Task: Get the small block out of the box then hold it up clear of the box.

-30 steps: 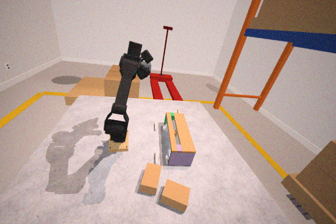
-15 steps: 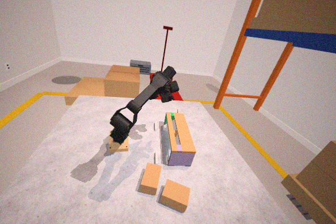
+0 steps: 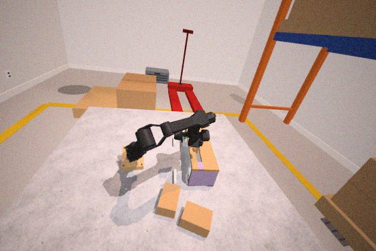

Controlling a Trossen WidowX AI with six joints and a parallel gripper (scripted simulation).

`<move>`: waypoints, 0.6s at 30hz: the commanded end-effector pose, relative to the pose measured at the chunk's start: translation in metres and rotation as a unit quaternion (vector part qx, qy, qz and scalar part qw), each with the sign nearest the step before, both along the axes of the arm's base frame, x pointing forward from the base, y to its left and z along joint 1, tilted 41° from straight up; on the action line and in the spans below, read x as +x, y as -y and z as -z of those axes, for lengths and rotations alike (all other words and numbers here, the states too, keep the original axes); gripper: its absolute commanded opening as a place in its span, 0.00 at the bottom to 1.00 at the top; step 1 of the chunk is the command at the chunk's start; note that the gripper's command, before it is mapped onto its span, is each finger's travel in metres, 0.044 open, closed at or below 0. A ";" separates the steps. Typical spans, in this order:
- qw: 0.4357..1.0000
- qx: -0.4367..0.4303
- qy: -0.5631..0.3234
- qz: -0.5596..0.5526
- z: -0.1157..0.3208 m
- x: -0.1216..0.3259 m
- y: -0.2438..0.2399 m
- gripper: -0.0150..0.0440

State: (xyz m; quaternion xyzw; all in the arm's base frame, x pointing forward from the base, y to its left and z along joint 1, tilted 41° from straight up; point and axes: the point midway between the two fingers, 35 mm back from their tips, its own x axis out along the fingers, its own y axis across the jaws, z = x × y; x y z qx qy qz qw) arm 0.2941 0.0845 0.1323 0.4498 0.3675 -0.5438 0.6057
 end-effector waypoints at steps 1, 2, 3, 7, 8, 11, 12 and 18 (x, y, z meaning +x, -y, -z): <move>1.000 -0.013 -0.014 0.009 0.003 -0.001 0.013 0.93; 1.000 -0.013 -0.014 0.009 0.003 -0.001 0.013 0.93; 1.000 -0.013 -0.014 0.009 0.003 -0.001 0.013 0.93; 1.000 -0.013 -0.014 0.009 0.005 0.000 0.014 0.93; 1.000 -0.013 -0.014 0.009 0.007 0.000 0.015 0.93; 1.000 -0.013 -0.014 0.009 0.010 0.001 0.017 0.93; 1.000 -0.013 -0.014 0.009 0.012 0.002 0.018 0.93; 1.000 -0.013 -0.014 0.009 0.019 0.004 0.024 0.93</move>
